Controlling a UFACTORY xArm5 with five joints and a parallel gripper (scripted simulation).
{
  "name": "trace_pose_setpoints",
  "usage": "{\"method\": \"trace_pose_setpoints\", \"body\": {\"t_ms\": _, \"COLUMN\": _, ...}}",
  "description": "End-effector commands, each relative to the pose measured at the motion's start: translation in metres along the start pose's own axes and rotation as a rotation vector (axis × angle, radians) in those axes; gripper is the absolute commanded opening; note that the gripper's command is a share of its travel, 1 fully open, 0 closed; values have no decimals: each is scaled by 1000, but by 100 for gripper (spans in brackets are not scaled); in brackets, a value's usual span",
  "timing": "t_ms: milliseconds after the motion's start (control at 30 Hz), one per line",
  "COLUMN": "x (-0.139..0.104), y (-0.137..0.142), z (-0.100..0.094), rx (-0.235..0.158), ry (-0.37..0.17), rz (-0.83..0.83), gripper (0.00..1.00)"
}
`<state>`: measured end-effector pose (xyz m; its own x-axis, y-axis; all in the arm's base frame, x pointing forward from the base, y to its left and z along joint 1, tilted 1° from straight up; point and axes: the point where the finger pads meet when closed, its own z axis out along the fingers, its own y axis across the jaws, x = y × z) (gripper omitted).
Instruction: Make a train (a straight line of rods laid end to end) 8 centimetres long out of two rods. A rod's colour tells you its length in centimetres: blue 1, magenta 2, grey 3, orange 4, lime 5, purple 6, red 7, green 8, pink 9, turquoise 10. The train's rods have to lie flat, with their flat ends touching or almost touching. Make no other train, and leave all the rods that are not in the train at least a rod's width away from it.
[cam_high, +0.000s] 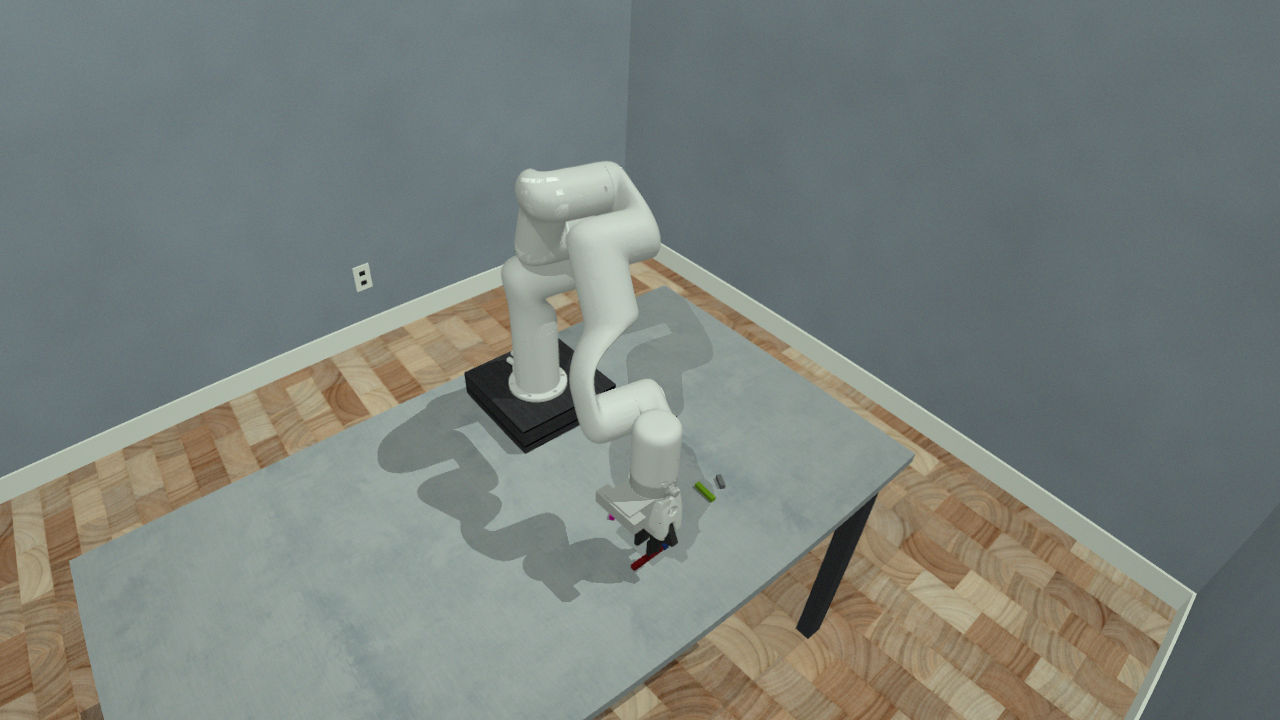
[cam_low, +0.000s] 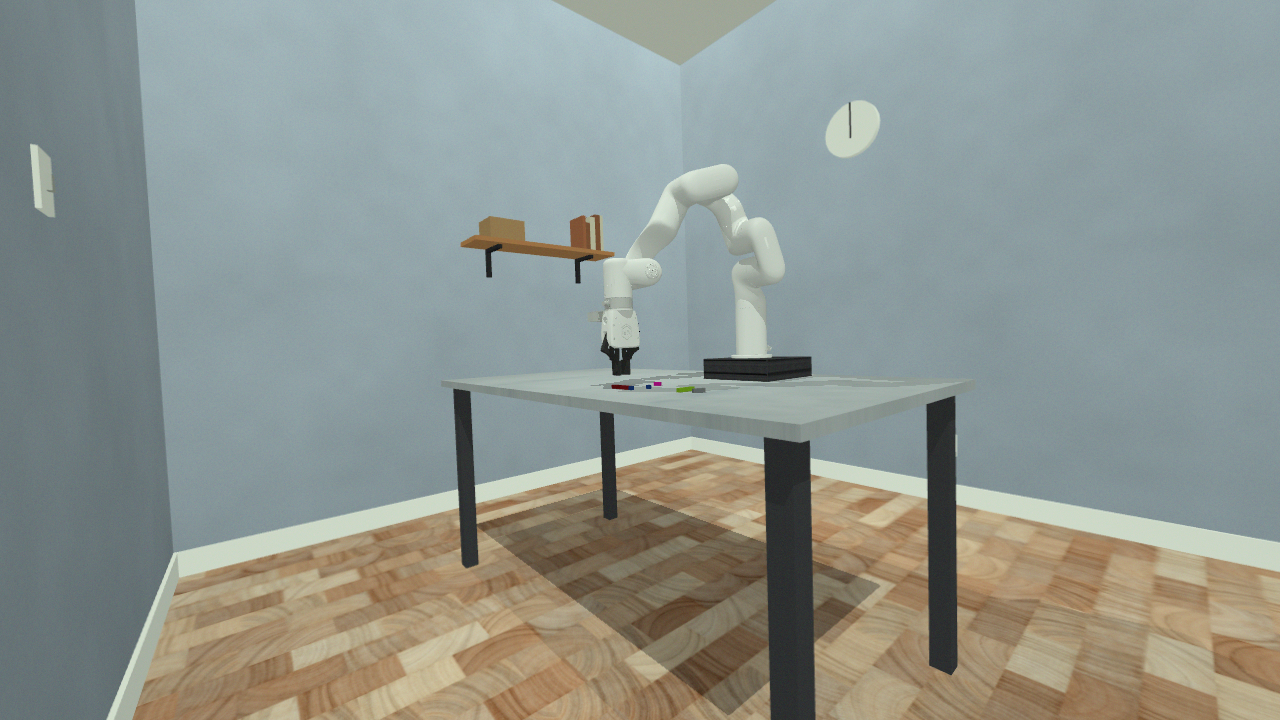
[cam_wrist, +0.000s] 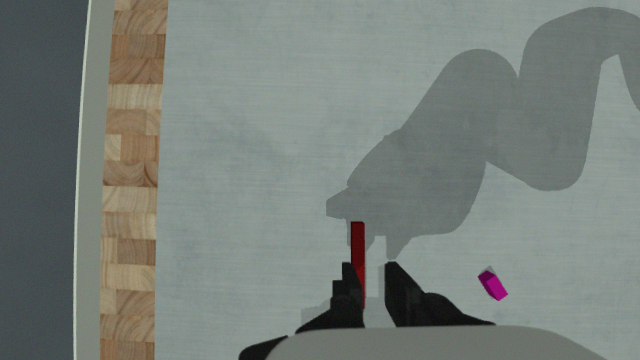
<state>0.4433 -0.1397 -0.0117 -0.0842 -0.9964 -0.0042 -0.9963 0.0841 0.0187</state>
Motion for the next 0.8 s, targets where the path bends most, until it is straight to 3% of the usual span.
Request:
{"method": "trace_pose_setpoints", "body": {"t_ms": 0, "x": 0, "y": -2, "z": 4, "rx": 4, "ry": 1, "rz": 0, "gripper": 24}}
{"method": "trace_pose_setpoints", "body": {"t_ms": 767, "x": 1, "y": -2, "z": 21, "rx": 4, "ry": 1, "rz": 0, "gripper": 24}}
